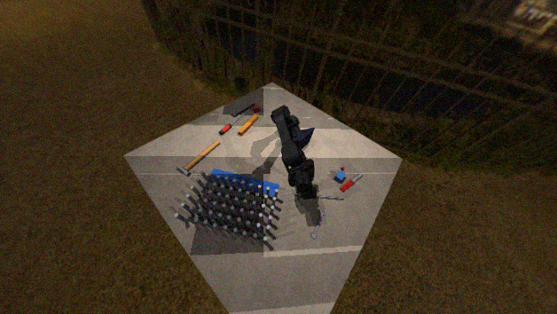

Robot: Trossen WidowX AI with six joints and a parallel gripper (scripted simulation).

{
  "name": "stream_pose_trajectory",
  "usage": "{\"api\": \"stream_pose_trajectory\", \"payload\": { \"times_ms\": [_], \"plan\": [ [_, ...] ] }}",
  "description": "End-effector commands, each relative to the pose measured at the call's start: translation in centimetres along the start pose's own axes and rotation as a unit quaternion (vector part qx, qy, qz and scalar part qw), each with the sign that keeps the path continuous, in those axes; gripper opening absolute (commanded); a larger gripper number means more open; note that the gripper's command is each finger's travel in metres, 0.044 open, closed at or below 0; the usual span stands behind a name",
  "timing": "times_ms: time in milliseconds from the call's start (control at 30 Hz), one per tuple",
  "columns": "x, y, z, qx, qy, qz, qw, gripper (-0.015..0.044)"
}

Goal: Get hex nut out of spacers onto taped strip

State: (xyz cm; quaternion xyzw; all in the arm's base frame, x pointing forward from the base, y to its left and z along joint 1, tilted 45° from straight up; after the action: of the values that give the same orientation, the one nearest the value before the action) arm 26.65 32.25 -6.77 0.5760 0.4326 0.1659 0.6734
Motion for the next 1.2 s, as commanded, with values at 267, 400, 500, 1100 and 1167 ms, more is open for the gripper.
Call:
{"api": "stream_pose_trajectory", "payload": {
  "times_ms": [267, 400, 500, 1100, 1167],
  "plan": [
    [-0.77, -4.15, 3.25, 0.000, -0.005, -0.006, 1.000, 0.0440],
    [-0.77, -4.15, 3.25, 0.000, -0.005, -0.006, 1.000, 0.0440],
    [-0.69, -4.11, 3.24, 0.001, -0.006, -0.007, 1.000, 0.0440],
    [-0.68, -4.14, 3.34, 0.000, -0.005, -0.006, 1.000, 0.0280],
    [-0.69, -4.32, 3.47, 0.000, -0.005, -0.006, 1.000, 0.0280]
  ]
}}
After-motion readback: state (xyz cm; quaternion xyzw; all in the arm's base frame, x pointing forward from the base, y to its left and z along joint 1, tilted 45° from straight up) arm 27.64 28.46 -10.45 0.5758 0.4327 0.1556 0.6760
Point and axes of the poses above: the point midway between the two fingers, 35 mm back from their tips, its own y axis back along the fingers, its own x axis across the jaws, z = x × y, the point moved 6 cm from there along y, back along the fingers, and after that the axes turned 13 degrees about y, right-handed, at the moved point
